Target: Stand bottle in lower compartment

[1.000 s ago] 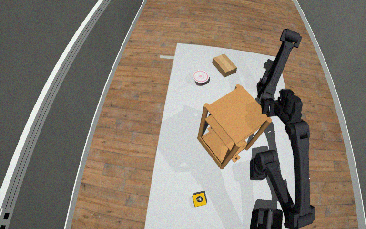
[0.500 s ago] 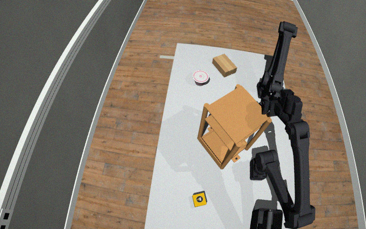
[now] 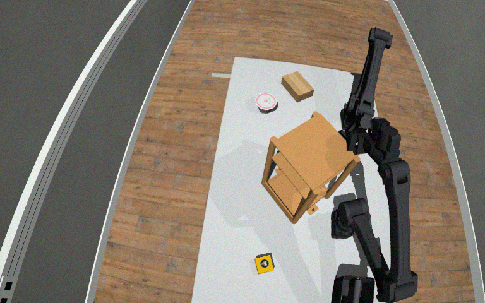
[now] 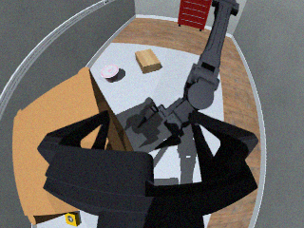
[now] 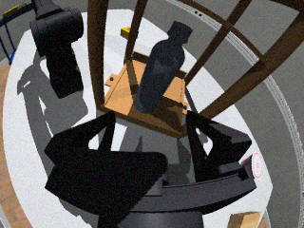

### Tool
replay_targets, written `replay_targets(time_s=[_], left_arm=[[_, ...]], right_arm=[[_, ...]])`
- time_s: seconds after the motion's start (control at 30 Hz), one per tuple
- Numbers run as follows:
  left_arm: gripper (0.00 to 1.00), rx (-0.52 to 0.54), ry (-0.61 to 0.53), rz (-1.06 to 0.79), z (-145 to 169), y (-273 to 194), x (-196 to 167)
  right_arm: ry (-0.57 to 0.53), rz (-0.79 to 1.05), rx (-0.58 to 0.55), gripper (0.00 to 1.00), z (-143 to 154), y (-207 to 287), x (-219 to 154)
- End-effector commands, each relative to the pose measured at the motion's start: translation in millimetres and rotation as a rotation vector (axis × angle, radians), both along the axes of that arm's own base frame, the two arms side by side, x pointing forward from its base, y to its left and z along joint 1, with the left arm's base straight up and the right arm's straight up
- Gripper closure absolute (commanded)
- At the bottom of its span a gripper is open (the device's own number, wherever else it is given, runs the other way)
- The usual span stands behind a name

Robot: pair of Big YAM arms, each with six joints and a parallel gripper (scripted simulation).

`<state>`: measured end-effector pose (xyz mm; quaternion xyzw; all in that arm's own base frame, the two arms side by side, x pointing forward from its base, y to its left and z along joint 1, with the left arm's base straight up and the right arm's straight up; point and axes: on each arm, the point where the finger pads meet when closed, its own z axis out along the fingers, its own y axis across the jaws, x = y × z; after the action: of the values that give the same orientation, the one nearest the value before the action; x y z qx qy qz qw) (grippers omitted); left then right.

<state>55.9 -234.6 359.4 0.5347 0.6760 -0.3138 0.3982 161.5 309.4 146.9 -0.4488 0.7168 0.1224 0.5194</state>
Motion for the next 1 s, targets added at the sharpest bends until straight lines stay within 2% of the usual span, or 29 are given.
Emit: replay_targets(time_s=[0.0, 0.5, 0.53, 0.63, 0.97], left_arm=[[0.0, -0.021, -0.004, 0.001, 12, 0, 0], [0.0, -0.021, -0.004, 0.001, 12, 0, 0], [0.0, -0.021, -0.004, 0.001, 12, 0, 0], [0.0, -0.021, -0.004, 0.001, 12, 0, 0], [0.0, -0.021, -0.004, 0.001, 12, 0, 0]], right_arm=[[-0.148, 0.16, -0.066, 0.13, 17, -1, 3], [-0.3, 0.385, -0.147, 0.13, 38, -2, -1], [-0.357, 0.438, -0.176, 0.13, 45, -3, 0], [-0.403, 0.479, -0.176, 0.13, 61, 0, 0], [-0.541, 0.664, -0.266, 0.13, 67, -6, -4]])
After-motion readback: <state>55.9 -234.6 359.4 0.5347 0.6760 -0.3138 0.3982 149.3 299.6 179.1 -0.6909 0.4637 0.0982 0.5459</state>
